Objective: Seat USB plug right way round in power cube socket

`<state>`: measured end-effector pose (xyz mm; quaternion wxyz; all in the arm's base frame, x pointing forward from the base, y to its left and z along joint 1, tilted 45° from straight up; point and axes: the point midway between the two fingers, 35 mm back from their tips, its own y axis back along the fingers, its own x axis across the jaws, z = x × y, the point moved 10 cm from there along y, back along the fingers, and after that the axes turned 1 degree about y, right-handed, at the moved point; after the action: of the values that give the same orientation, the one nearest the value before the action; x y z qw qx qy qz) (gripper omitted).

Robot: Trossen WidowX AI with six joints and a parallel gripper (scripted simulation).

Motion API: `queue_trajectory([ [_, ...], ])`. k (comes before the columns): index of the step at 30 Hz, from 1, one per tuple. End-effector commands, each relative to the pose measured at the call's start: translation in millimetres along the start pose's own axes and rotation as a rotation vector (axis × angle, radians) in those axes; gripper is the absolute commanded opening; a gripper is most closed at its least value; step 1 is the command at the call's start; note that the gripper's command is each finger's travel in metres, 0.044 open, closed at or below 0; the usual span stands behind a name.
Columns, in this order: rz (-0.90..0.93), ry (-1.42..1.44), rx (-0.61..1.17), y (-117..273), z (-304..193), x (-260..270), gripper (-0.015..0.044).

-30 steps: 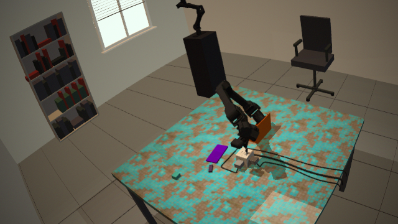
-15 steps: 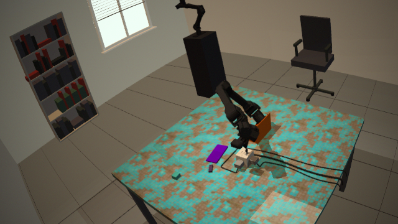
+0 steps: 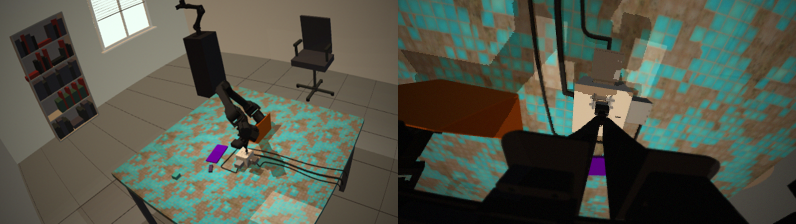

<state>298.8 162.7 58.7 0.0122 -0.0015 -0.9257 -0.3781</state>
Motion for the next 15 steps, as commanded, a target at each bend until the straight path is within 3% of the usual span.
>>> queue_trajectory([
  [1,-0.002,0.004,0.003,-1.1,0.1,0.2,0.0000],
  [15,-0.002,0.004,0.003,-2.8,0.1,0.2,0.0000],
])
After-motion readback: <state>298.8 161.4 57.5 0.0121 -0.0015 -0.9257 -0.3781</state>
